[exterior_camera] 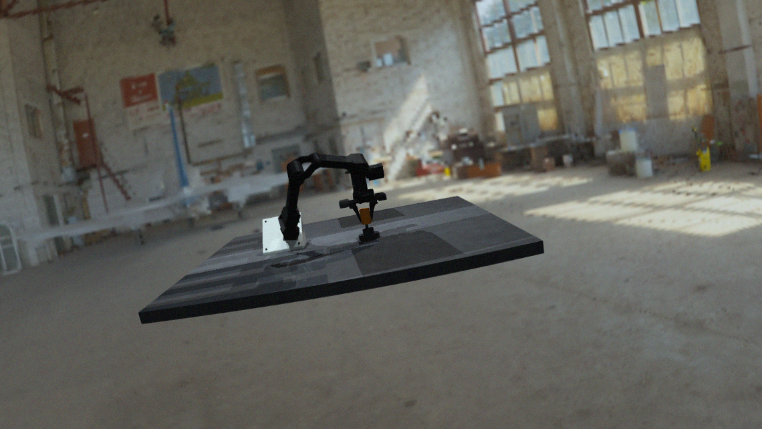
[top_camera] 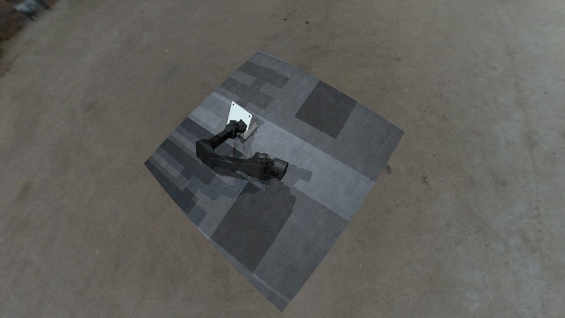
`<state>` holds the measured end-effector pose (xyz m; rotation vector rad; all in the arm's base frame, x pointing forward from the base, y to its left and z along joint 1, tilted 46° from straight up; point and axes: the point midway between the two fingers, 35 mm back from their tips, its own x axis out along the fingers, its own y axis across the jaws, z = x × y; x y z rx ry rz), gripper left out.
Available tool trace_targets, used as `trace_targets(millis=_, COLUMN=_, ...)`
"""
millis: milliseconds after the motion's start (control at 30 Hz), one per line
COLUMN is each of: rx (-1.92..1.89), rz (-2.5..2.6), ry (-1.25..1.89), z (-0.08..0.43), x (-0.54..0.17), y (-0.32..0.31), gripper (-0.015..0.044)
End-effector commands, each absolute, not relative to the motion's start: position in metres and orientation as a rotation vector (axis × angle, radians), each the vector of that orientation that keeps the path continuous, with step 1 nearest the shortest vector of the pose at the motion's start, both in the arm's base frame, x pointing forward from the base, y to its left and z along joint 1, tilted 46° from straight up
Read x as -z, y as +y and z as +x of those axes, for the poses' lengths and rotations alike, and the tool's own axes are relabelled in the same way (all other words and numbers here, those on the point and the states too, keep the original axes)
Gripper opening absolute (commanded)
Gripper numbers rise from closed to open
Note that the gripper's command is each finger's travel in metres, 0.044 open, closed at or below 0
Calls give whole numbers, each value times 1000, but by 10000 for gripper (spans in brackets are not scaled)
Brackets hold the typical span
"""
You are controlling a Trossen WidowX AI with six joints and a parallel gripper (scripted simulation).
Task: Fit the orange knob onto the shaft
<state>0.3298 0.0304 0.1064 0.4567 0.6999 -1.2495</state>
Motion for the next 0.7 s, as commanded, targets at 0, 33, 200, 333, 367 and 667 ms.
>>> trace_targets(millis=0, rx=1255, rz=473, ry=689, z=330, x=-106, y=30, gripper=0)
trace_targets(millis=33, rx=1255, rz=473, ry=689, z=330, x=-105, y=29, gripper=0)
trace_targets(millis=200, rx=1255, rz=473, ry=689, z=330, x=-104, y=29, gripper=0)
trace_targets(millis=333, rx=1255, rz=473, ry=689, z=330, x=-104, y=29, gripper=0)
trace_targets(millis=367, rx=1255, rz=473, ry=689, z=330, x=-104, y=29, gripper=0)
trace_targets(millis=667, rx=1250, rz=461, ry=697, z=330, x=-103, y=29, gripper=0)
